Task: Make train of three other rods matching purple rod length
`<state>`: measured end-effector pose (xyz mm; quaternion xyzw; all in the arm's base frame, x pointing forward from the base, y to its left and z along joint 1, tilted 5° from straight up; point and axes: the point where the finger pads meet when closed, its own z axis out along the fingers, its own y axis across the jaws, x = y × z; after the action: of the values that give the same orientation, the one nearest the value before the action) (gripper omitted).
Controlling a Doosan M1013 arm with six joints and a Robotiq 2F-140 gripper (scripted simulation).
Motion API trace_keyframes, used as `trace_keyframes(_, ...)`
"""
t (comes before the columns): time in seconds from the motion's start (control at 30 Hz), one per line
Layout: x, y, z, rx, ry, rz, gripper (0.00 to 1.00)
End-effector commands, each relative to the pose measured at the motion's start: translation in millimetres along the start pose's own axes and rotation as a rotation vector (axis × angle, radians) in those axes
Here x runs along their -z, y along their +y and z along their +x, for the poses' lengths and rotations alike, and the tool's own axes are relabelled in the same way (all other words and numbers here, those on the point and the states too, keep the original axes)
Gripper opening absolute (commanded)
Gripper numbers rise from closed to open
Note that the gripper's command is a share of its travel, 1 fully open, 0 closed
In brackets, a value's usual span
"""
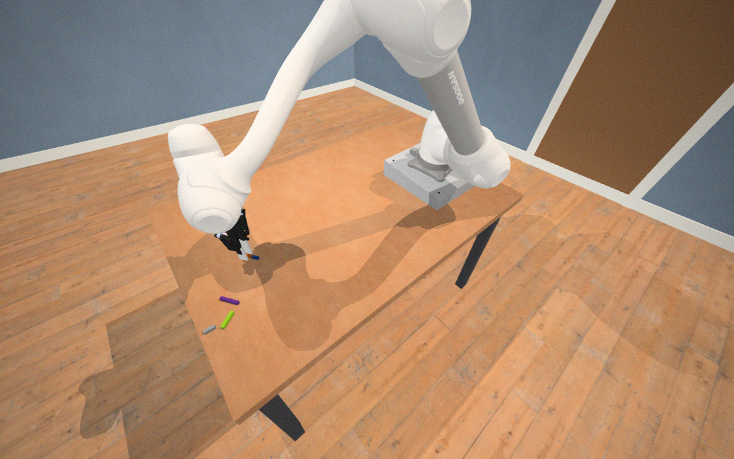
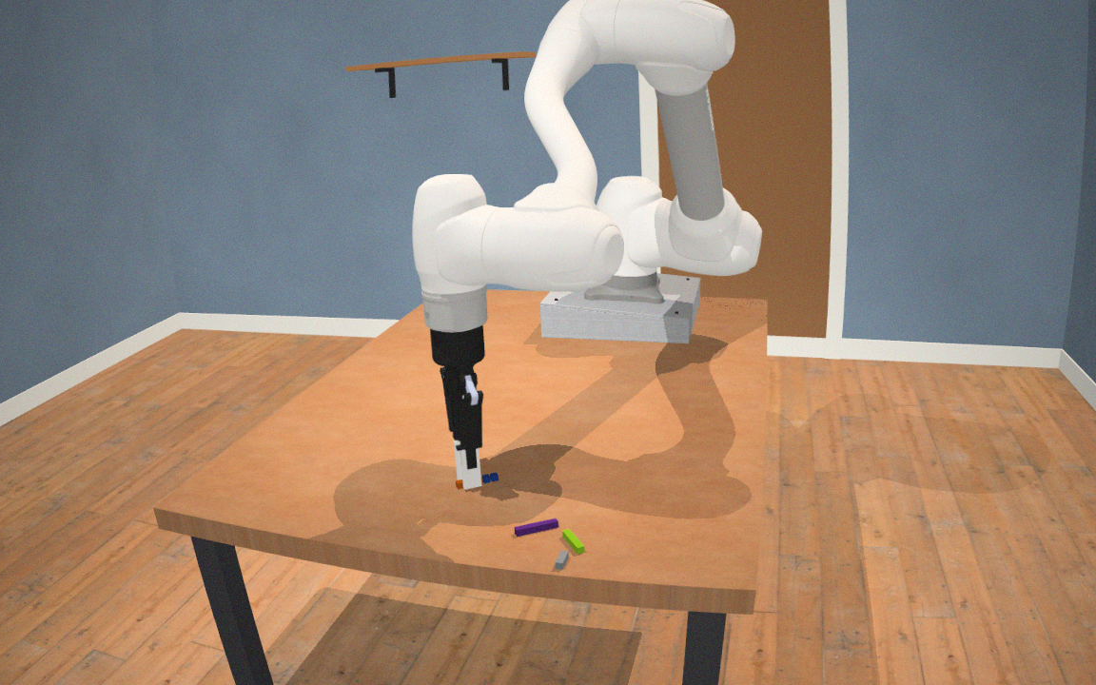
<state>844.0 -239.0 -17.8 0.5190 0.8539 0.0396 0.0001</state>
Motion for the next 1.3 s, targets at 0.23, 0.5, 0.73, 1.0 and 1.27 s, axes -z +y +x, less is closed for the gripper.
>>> trace_keyframes(0.23,29,0,0,0.0,0.0,0.0,0.23)
trace_keyframes(0.5,71,0,0,0.0,0.0,0.0,0.23)
trace_keyframes(0.73,85,0,0,0.0,0.0,0.0,0.23)
trace_keyframes(1.0,87,0,0,0.0,0.0,0.0,1.0)
trace_keyframes(1.27,87,0,0,0.0,0.0,0.0,1.0)
